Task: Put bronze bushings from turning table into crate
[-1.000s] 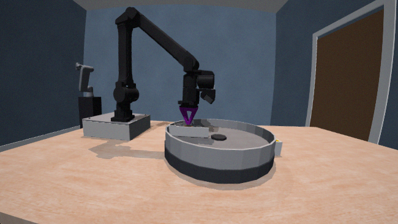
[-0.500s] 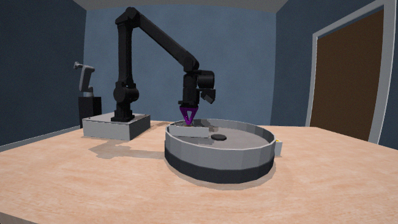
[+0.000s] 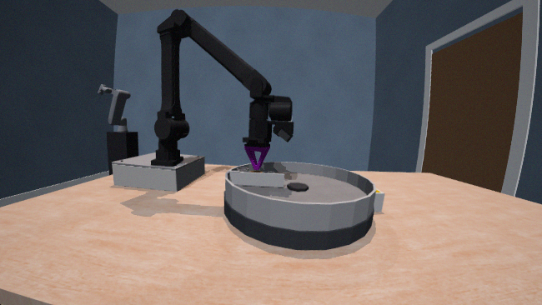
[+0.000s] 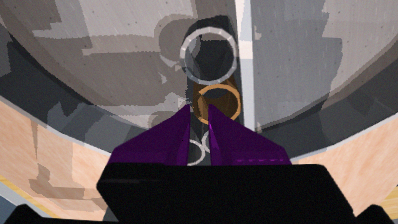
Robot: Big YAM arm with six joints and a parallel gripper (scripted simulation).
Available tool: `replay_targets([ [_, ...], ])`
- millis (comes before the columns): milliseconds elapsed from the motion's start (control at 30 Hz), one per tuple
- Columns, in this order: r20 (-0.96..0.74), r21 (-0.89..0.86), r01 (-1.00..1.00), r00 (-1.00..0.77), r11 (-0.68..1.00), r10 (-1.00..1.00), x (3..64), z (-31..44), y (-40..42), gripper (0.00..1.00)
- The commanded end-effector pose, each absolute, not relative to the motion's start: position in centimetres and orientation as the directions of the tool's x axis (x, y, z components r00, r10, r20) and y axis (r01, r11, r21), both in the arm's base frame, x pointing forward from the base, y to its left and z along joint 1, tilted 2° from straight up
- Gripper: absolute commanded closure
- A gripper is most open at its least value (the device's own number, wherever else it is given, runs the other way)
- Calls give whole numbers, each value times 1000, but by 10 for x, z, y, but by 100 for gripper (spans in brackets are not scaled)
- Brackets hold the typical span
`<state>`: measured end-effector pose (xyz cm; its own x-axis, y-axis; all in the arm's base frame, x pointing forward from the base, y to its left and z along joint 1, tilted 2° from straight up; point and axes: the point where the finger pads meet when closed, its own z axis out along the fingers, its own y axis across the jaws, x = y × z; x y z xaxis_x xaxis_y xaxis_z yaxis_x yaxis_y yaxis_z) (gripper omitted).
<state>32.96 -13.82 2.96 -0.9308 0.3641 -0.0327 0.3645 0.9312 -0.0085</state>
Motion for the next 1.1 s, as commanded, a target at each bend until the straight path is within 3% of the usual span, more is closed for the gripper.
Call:
replay_targets([
  [0,-37,-8,363,-931,932,362,332,27,-143,86],
  [1067,-38,-8,363,-931,932,362,332,16,-143,86],
])
